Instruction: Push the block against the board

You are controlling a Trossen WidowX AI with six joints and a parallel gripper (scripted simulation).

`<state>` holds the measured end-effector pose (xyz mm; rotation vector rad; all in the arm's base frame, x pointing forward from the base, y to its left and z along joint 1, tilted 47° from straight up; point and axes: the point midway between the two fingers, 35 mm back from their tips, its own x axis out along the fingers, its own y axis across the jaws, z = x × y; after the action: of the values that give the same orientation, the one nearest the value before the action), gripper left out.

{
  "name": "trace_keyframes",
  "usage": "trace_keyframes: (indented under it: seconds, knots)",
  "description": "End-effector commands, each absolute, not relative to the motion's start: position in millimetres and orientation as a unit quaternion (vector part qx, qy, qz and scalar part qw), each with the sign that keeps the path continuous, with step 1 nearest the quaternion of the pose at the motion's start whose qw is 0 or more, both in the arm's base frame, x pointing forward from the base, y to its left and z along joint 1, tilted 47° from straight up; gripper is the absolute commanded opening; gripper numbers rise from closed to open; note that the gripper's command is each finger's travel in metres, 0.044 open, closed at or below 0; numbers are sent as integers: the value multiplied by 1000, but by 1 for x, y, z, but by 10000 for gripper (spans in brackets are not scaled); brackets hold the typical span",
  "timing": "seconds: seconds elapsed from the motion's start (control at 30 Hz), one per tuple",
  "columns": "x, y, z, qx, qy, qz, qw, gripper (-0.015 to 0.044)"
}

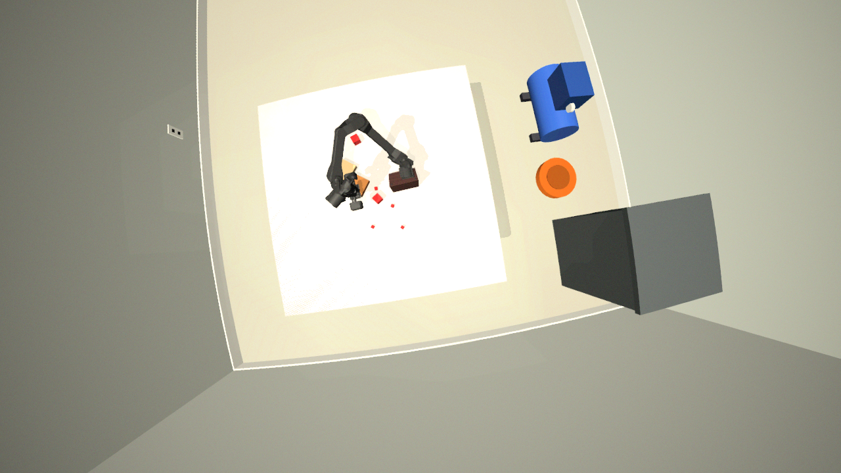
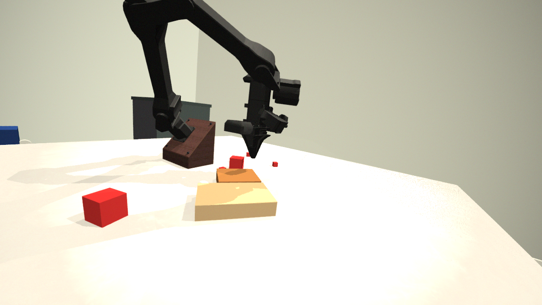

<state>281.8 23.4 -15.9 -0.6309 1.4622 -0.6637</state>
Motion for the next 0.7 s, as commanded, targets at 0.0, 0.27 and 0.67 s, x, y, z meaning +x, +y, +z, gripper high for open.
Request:
trace_keyframes:
  seconds: [0.0,0.27,0.67]
  knots:
    - [274,24,-12,-237,625,-325,670,0]
    - [250,18,-9,-143,575,-407,695,0]
    - [226,12,-6,-42,511,-487,707,0]
